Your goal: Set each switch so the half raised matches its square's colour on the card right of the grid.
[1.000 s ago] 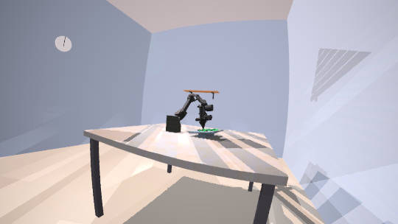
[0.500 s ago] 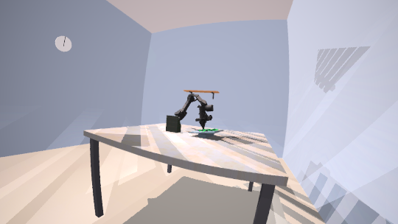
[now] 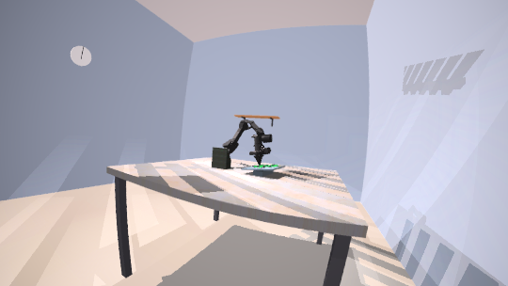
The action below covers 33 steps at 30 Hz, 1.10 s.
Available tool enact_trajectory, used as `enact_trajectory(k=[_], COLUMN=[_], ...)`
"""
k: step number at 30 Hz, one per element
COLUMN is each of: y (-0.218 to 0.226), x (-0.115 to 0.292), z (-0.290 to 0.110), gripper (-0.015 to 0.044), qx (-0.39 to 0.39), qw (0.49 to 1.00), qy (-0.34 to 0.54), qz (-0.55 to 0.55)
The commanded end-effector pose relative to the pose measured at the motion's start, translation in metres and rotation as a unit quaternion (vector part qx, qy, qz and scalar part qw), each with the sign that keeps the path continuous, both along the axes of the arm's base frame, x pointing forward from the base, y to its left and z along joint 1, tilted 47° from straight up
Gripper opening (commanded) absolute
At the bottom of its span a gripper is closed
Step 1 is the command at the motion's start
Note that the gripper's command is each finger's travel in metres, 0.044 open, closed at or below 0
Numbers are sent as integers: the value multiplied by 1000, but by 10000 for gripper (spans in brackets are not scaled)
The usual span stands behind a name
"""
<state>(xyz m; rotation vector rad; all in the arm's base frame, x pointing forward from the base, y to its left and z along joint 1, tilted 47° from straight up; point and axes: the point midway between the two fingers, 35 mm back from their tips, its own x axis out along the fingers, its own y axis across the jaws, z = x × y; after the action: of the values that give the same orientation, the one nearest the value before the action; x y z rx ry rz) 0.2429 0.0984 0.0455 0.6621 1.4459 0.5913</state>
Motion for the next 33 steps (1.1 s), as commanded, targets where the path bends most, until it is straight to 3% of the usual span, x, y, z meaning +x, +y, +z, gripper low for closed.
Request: enact_trajectory(k=[1,7,14,20,27,33], y=[2,-1,-46,-47,-84,-87], x=[-1,1,-1,1,61,67], z=[-1,1,44,43,16,13], gripper=[0,0,0,0,0,0], qx=[3,0,2,1,-2,0], qw=[1000,1000,1000,1000,1000,1000], qy=[3,0,13,12,8,10], qz=[-1,0,9,9,9,9])
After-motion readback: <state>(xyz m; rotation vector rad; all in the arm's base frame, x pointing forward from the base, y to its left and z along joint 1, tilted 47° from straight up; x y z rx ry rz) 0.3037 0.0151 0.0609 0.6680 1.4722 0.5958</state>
